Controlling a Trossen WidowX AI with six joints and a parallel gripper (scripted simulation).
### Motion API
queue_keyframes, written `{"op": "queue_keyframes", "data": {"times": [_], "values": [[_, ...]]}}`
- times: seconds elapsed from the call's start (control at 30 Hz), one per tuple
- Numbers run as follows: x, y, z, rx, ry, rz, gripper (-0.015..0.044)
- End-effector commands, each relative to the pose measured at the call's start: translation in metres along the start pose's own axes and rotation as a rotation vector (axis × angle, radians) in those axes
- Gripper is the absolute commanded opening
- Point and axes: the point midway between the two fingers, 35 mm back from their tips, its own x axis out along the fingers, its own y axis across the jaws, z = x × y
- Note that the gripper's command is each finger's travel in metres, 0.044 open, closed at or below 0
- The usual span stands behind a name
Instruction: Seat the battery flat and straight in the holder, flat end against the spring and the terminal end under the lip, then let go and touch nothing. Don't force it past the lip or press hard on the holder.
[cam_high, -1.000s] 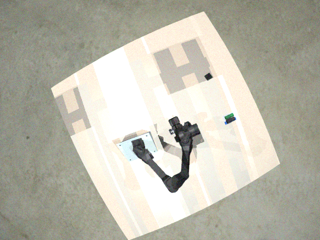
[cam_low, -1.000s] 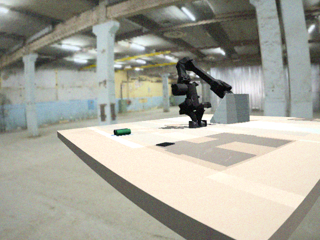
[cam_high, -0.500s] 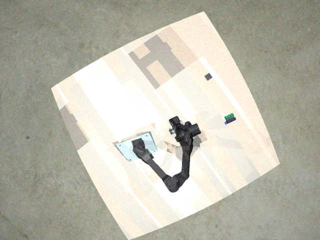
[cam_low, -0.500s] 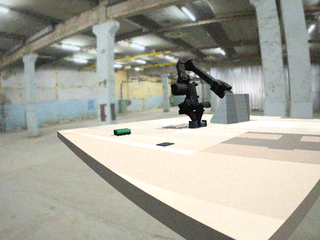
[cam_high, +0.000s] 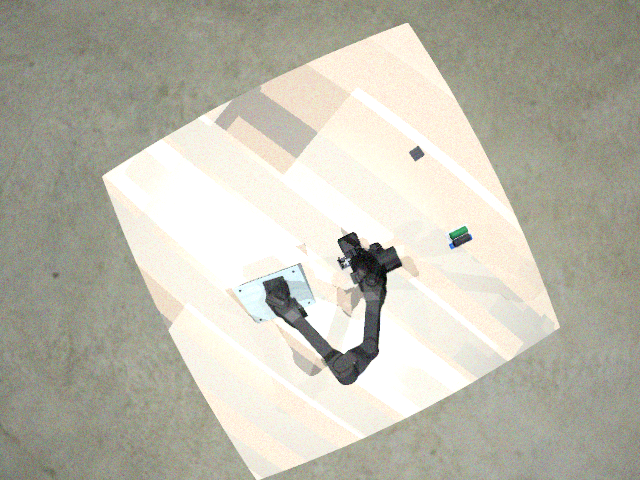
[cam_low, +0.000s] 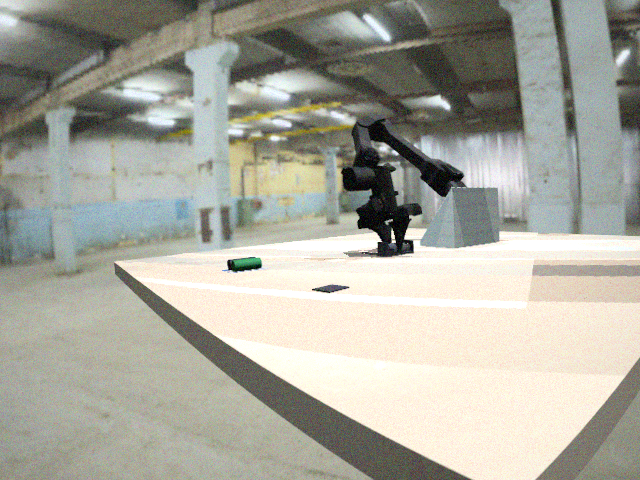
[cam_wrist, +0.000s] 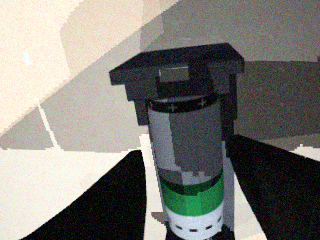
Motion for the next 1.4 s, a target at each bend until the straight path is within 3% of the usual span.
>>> {"op": "queue_keyframes", "data": {"times": [0.0,0.33,0.67,1.37], "values": [[-0.005,0.001,0.002,0.005,-0.005,0.001,0.0183],[-0.014,0.003,0.001,0.002,-0.004,0.001,0.0183],[-0.08,0.017,-0.002,-0.001,-0.005,0.005,0.044],[-0.085,0.02,-0.005,0.002,-0.005,0.005,0.044]]}}
